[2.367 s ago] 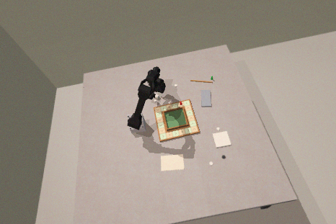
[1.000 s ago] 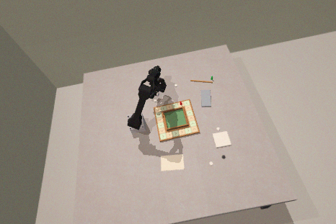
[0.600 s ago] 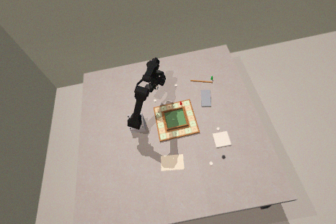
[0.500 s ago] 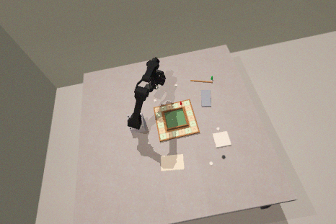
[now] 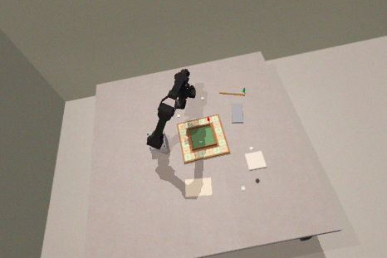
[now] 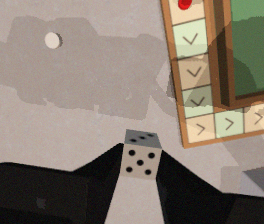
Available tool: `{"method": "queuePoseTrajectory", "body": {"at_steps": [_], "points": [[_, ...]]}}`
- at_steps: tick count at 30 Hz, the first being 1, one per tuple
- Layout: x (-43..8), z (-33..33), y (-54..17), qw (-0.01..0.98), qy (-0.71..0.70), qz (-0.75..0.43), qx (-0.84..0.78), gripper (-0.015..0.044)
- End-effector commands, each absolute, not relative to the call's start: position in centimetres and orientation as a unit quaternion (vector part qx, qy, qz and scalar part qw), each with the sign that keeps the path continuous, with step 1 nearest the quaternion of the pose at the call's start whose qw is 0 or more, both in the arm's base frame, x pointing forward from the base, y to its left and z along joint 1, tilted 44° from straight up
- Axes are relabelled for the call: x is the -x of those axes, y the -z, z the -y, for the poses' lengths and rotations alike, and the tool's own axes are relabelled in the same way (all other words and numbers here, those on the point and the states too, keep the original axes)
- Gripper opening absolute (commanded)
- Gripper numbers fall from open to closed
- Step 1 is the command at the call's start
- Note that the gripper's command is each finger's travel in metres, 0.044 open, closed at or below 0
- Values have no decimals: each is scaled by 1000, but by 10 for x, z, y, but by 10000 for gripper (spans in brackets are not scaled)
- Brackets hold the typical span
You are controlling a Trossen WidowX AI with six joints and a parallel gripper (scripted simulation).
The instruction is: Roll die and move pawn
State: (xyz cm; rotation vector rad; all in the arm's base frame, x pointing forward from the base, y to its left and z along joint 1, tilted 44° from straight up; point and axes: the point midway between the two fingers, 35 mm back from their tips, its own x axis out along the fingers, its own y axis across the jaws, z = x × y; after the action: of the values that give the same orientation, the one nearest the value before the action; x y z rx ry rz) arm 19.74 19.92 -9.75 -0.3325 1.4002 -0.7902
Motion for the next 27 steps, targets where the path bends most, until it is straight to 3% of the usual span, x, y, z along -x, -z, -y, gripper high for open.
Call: {"method": "queuePoseTrajectory", "body": {"at_steps": [1, 27], "points": [[-206, -192, 90, 676, 314, -641, 183, 0], [-250, -133, 50, 574, 69, -708, 405, 0]]}}
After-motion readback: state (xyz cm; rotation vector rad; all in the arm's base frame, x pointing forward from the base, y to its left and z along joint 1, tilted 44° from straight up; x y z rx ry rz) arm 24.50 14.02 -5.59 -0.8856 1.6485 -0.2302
